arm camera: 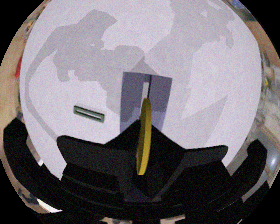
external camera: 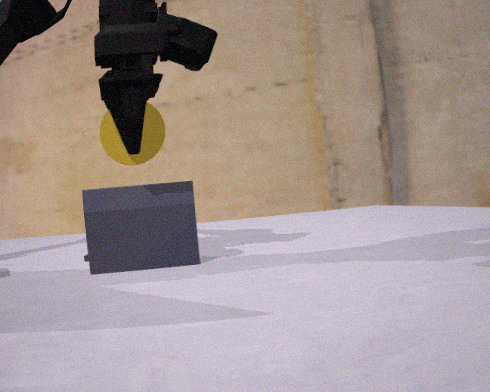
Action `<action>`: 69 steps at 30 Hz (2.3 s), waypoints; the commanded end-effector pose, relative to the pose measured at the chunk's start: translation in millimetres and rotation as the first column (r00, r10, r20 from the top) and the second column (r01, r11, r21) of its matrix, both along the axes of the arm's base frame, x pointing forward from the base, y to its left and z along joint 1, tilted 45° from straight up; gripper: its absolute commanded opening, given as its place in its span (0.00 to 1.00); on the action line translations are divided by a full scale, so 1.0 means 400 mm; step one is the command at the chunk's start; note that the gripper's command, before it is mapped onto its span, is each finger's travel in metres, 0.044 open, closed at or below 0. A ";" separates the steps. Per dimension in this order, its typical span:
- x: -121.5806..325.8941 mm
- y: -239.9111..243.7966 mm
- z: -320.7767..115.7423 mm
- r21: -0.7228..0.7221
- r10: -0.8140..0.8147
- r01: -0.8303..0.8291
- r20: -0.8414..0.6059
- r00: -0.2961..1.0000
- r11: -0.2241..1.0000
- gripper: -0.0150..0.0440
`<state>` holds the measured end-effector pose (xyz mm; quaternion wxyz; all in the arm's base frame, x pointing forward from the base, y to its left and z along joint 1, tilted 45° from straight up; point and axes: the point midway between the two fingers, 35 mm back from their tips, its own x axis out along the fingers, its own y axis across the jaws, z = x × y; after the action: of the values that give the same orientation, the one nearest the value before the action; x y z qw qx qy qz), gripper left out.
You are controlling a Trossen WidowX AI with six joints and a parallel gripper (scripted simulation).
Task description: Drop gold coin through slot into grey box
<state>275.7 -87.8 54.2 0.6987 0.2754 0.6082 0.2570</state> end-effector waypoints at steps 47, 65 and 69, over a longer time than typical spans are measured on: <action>0.005 0.023 -0.033 0.002 -0.002 0.002 0.000 1.000 1.000 0.25; 0.005 0.025 -0.036 -0.002 0.001 -0.001 0.001 1.000 1.000 0.53; 0.005 0.025 -0.036 -0.002 0.001 -0.001 0.001 1.000 1.000 0.53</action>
<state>277.7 -77.6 39.6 0.6991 0.2744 0.6084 0.2566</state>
